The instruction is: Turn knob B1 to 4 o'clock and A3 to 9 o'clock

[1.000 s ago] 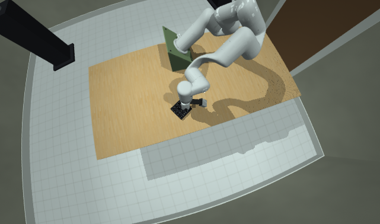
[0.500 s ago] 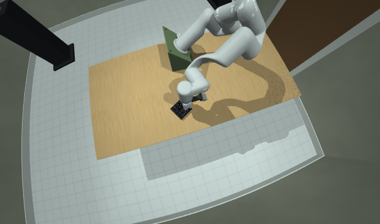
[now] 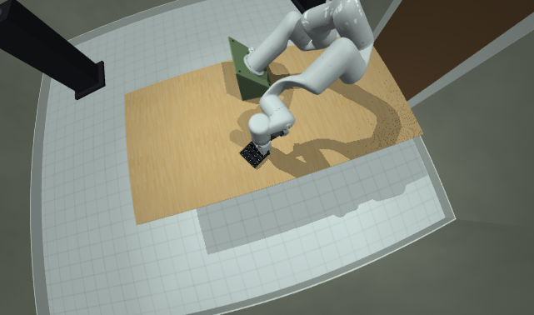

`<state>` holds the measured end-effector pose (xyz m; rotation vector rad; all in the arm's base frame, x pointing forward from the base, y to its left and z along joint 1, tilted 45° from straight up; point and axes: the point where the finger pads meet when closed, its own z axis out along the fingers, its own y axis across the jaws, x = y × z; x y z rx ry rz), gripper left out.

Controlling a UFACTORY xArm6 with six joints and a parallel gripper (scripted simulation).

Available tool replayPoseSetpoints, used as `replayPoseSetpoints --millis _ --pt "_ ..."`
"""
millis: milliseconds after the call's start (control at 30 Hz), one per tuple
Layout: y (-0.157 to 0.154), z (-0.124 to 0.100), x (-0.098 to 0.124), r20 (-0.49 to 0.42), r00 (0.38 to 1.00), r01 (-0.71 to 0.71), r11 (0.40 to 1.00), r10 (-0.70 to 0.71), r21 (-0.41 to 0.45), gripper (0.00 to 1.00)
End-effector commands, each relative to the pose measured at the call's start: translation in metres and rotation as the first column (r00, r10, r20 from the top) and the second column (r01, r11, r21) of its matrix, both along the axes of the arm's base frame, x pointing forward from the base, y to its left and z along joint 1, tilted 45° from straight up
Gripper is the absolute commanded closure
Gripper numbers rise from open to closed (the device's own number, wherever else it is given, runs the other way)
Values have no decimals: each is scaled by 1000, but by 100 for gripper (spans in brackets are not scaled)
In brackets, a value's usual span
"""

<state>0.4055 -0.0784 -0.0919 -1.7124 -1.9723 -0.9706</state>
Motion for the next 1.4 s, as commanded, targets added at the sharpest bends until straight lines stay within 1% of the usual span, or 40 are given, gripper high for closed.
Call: replayPoseSetpoints --millis 0,67,300,567,1367 --pt "-1 1 1 49 998 -42 999 43 -14 92" --pt "-1 1 1 49 998 -42 999 43 -14 92" --pt "-1 1 1 106 989 -101 994 104 -33 92" --pt "-1 1 1 143 979 -138 989 143 -47 92" --pt "-1 1 1 156 975 -151 987 157 -52 92"
